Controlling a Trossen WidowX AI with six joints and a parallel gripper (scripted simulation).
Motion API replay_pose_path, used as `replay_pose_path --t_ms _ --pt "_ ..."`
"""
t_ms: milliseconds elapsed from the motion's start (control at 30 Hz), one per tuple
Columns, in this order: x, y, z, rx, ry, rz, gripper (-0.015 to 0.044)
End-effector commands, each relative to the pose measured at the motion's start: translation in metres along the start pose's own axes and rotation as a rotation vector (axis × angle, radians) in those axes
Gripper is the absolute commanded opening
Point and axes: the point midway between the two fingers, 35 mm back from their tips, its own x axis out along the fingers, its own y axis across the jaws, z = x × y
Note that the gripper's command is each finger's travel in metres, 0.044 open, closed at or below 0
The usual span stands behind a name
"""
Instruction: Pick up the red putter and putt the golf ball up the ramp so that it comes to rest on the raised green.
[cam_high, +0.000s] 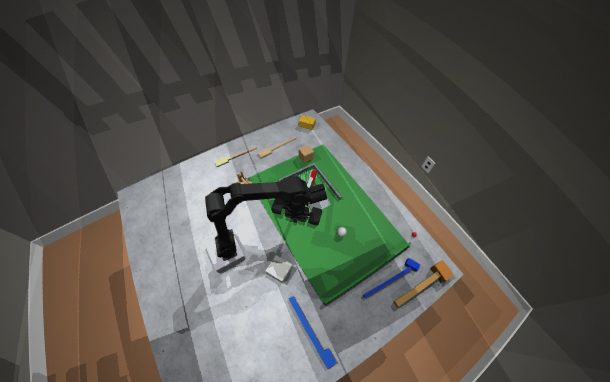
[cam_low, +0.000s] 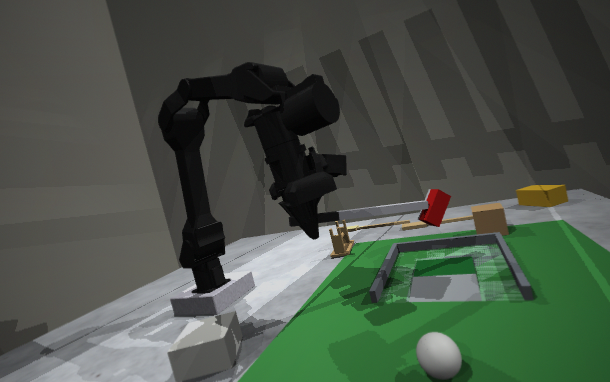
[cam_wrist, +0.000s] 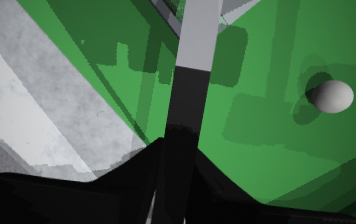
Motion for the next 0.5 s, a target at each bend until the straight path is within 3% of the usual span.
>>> replay_pose_path --t_ms 0,467 --pt "-0.006 -0.02 -0.019 0.124 0.014 -0.017 0.0" --pt "-0.02 -0.068 -0.094 0.503 0.071 -0.051 0.0"
